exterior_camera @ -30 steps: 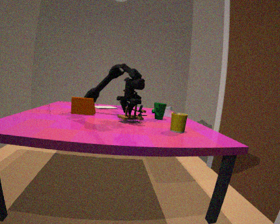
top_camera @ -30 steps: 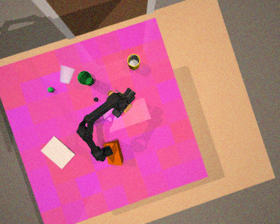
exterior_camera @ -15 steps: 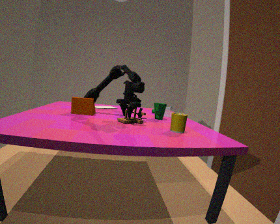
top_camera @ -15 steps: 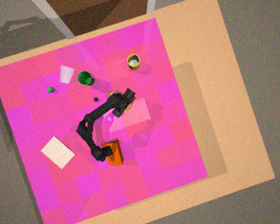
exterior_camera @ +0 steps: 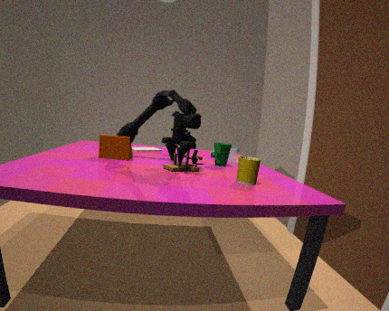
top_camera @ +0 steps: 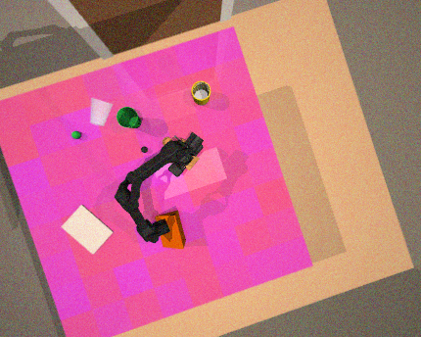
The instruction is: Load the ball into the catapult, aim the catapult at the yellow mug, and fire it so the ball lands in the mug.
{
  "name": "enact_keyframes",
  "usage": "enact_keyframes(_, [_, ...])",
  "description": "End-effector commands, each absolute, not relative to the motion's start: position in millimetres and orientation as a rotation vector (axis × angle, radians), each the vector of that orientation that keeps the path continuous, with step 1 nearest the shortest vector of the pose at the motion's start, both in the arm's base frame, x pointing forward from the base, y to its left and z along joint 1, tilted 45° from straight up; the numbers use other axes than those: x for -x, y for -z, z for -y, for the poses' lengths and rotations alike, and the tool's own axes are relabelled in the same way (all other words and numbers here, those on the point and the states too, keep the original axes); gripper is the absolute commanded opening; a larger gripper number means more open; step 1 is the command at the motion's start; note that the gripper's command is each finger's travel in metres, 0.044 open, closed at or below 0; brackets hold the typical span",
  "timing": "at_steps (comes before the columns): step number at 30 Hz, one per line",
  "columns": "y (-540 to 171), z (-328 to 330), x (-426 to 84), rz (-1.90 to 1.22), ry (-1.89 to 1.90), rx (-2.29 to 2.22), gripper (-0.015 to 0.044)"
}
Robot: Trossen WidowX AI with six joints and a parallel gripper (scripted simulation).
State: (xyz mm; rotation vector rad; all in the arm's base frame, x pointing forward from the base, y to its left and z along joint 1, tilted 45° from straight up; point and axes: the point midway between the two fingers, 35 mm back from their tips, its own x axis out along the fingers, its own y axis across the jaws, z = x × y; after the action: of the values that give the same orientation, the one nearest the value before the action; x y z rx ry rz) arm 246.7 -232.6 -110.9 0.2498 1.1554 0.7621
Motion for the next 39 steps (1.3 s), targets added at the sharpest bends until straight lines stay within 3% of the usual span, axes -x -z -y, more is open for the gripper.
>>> enact_keyframes(1, [109.2,234.9,-247.0,-1.154,-0.762,-0.245,0.0368])
enact_keyframes(4, [90.2,255.7,-243.4,-1.156,-0.760,-0.245,0.0440])
enact_keyframes(11, [38.1,298.3,-225.7,-1.160,-0.760,-0.249,0.0440])
enact_keyframes(39, [88.2,255.3,-238.5,-1.148,-0.750,-0.252,0.0440])
